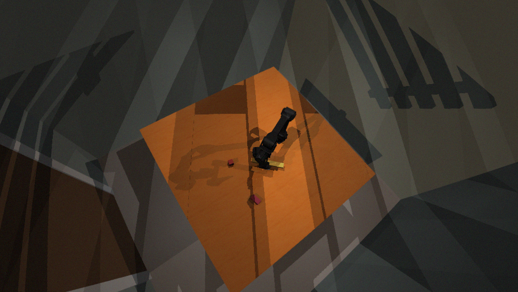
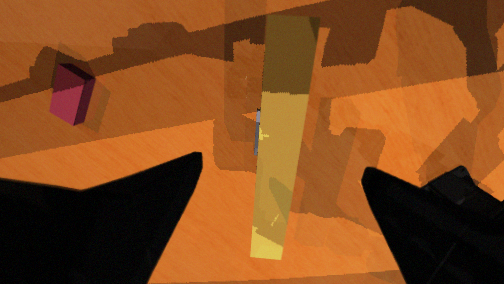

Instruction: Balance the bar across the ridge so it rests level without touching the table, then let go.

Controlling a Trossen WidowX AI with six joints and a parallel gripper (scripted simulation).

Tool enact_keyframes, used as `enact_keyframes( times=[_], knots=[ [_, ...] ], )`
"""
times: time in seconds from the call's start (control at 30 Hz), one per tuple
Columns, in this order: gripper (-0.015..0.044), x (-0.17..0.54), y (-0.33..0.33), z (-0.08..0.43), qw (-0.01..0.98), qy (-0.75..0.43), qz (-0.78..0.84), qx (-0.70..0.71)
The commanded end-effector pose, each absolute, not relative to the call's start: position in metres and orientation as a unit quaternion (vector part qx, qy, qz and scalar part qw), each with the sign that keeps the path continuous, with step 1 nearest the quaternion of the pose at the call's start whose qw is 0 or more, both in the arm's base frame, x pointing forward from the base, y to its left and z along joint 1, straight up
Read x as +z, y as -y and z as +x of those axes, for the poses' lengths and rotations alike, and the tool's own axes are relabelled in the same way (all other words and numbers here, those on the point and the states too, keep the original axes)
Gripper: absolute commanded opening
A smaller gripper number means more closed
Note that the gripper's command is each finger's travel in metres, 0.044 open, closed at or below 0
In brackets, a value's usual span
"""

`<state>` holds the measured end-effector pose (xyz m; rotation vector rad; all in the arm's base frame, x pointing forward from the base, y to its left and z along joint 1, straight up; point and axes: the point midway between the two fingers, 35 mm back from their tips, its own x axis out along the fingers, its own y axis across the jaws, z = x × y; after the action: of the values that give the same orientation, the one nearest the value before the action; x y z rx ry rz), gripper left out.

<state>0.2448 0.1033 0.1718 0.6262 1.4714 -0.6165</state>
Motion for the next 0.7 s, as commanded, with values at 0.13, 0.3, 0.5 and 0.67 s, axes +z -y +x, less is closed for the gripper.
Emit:
enact_keyframes(
  times=[0.13, 0.3, 0.5, 0.67],
  knots=[
    [0.044, 0.2153, -0.1019, 0.2412, 0.658, -0.646, 0.28, -0.268],
    [0.044, 0.2153, -0.1019, 0.2412, 0.658, -0.646, 0.28, -0.268],
    [0.044, 0.2153, -0.1019, 0.2412, 0.658, -0.646, 0.28, -0.268],
    [0.044, 0.2153, -0.1019, 0.2412, 0.658, -0.646, 0.28, -0.268]
  ],
)
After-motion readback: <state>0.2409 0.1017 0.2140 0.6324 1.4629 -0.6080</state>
